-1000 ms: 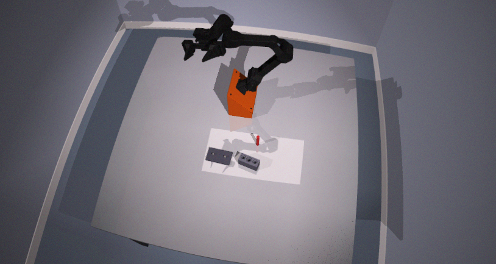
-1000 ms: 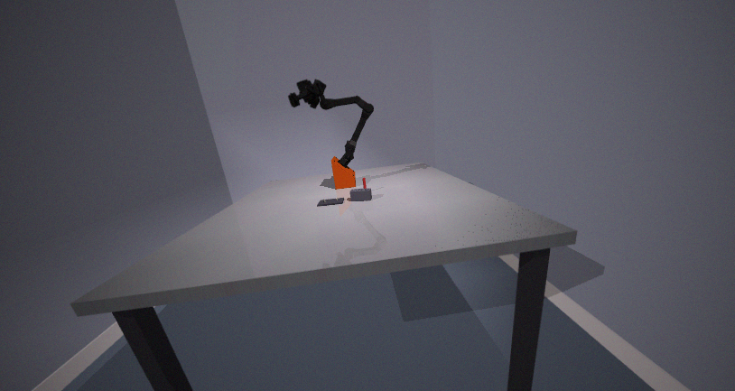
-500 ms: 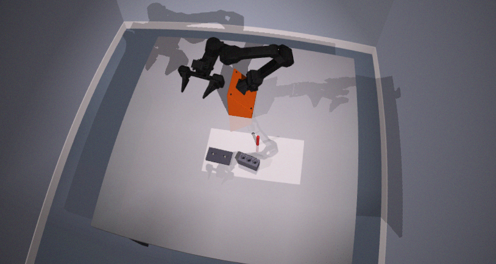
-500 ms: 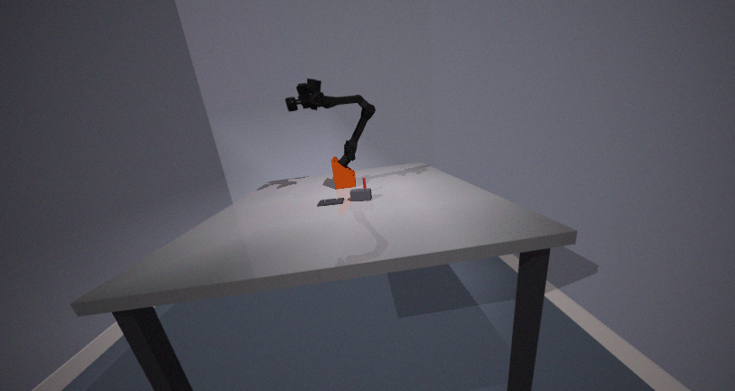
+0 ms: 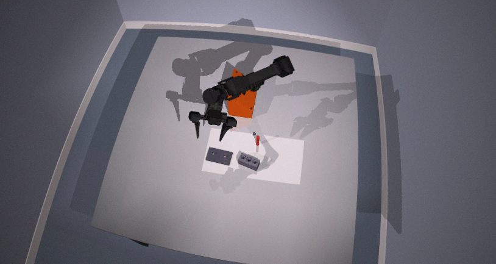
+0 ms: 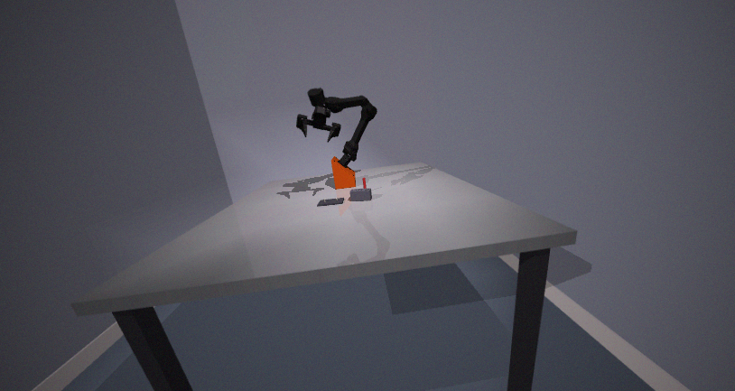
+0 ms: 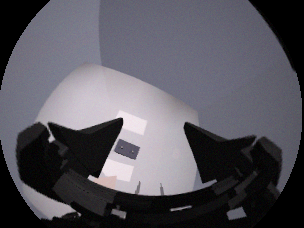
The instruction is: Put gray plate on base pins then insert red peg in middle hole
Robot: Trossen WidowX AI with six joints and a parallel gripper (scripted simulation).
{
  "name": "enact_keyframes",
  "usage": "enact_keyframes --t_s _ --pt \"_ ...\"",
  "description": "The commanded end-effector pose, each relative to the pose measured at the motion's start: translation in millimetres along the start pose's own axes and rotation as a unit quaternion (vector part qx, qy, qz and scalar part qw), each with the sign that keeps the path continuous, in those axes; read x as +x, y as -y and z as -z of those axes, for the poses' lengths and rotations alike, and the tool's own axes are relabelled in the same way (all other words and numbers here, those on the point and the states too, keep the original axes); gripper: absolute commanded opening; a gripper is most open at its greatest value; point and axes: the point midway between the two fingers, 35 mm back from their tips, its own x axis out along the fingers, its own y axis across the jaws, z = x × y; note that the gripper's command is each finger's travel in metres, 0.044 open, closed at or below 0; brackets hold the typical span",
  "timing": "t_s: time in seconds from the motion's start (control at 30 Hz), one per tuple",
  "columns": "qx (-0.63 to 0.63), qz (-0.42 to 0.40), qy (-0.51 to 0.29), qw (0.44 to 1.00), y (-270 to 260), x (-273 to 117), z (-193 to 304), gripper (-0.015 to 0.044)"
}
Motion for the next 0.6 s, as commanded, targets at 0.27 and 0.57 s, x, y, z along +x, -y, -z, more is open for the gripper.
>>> enact_keyframes --t_s 0.27,0.57 --pt "-0.298 -0.209 -0.191 0.911 -131.9 78.9 54.2 0.0440" --pt "-0.422 -0.338 -0.242 0.806 -201.3 84.5 86.4 0.0440"
